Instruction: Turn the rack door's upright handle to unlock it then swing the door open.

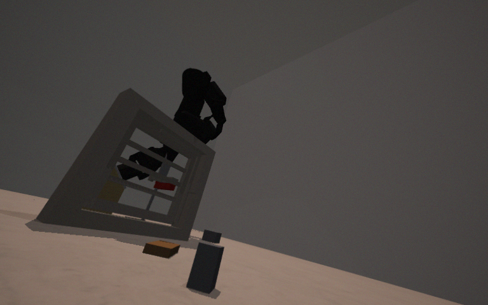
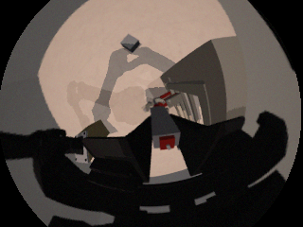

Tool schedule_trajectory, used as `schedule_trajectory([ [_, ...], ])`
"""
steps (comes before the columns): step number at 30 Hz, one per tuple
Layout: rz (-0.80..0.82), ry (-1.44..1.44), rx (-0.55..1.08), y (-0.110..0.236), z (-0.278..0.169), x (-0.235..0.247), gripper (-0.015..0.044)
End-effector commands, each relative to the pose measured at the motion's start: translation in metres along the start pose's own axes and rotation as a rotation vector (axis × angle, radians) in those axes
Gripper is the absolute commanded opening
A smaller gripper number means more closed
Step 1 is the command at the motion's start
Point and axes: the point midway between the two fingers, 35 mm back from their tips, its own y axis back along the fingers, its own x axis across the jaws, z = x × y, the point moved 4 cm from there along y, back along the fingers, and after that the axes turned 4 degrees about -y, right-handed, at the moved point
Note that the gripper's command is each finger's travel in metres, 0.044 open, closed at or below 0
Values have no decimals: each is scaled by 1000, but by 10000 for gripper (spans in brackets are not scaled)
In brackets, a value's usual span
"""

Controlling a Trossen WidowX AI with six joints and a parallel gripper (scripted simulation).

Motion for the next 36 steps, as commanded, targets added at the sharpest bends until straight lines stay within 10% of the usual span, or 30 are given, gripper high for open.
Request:
schedule_trajectory([
  [1, 1, 285, 3, -2, -1, 0, 22],
  [11, 1, 744, 3, -2, -1, 0, 22],
  [32, 1, 752, 3, -2, -1, 0, 22],
  [36, 1, 752, 3, -2, -1, 0, 127],
])
